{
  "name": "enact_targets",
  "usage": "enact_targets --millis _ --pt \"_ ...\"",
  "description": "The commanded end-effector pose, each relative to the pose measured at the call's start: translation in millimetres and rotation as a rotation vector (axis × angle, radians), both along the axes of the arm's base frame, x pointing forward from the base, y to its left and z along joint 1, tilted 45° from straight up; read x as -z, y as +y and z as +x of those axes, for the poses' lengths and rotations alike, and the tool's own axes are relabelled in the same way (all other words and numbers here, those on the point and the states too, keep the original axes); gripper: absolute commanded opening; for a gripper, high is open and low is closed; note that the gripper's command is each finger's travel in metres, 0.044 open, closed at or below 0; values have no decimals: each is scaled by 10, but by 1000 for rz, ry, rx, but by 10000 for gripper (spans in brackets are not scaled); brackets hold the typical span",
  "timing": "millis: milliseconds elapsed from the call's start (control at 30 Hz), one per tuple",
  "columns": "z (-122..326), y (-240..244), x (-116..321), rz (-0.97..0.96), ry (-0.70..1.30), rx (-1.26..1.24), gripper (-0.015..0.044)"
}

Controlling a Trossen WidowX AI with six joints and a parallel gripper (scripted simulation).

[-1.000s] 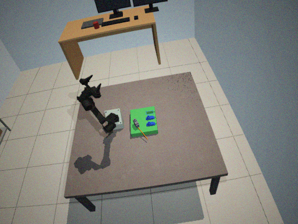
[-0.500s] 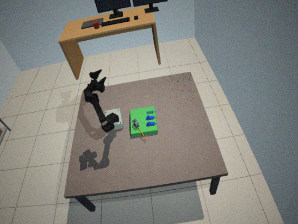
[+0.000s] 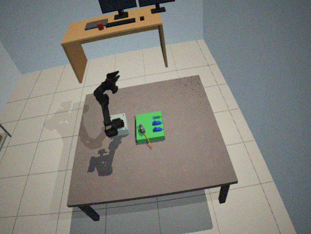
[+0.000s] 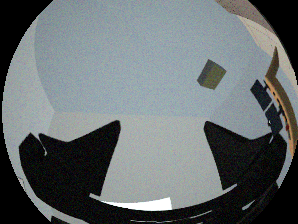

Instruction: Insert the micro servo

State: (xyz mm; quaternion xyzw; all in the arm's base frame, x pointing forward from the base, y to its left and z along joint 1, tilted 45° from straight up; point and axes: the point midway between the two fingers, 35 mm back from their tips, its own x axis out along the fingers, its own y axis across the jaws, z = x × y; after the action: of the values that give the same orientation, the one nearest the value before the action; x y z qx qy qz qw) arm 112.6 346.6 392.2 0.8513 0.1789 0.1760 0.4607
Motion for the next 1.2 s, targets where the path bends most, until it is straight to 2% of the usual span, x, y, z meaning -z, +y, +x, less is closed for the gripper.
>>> enact_targets --millis 0,567,1167 --pt "172 21 174 -111 -13 34 440" --pt "1029 -266 1012 -608 48 197 440" --pt "1656 -1158 1914 -1095 307 323 440"
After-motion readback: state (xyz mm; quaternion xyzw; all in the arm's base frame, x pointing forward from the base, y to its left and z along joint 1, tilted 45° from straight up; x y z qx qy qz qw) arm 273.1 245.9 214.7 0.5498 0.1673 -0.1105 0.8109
